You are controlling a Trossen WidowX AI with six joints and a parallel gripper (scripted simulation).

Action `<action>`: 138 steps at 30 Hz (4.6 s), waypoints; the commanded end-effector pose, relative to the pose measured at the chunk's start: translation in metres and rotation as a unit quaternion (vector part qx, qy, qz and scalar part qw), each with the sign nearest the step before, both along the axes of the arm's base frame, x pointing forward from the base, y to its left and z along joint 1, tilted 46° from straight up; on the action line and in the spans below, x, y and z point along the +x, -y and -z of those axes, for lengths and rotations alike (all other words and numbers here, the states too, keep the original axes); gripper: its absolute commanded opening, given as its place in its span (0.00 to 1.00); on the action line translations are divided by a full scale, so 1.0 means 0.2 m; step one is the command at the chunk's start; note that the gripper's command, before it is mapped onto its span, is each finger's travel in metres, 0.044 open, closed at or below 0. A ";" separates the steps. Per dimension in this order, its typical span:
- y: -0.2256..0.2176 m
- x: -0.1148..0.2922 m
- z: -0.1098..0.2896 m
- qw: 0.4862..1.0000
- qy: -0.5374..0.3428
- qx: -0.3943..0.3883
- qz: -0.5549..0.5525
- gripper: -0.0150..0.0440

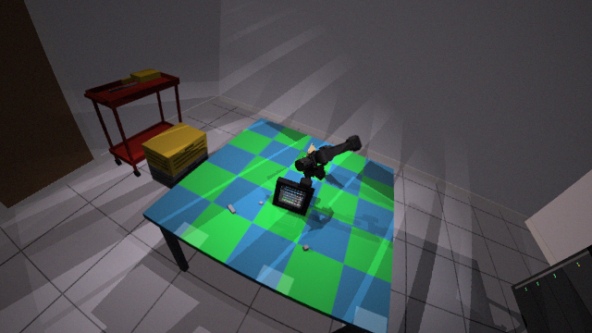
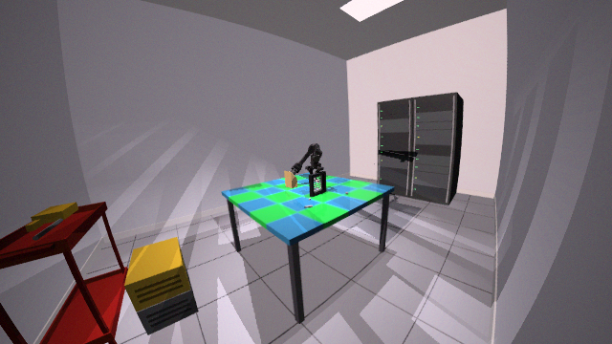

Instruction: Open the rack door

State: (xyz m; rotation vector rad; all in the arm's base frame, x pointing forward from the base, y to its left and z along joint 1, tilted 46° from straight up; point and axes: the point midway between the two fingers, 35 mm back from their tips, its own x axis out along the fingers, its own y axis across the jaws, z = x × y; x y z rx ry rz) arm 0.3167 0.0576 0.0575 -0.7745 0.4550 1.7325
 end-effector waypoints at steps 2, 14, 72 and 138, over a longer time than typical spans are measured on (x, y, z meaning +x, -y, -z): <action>0.00 0.00 0.00 0.995 -0.072 -0.016 0.073 0.74; 0.00 0.00 0.00 0.921 -0.272 -0.061 0.274 0.74; 0.00 0.00 0.00 -0.105 -0.693 -0.154 0.696 0.65; 0.18 -0.17 0.14 0.279 -0.668 -0.150 0.673 0.28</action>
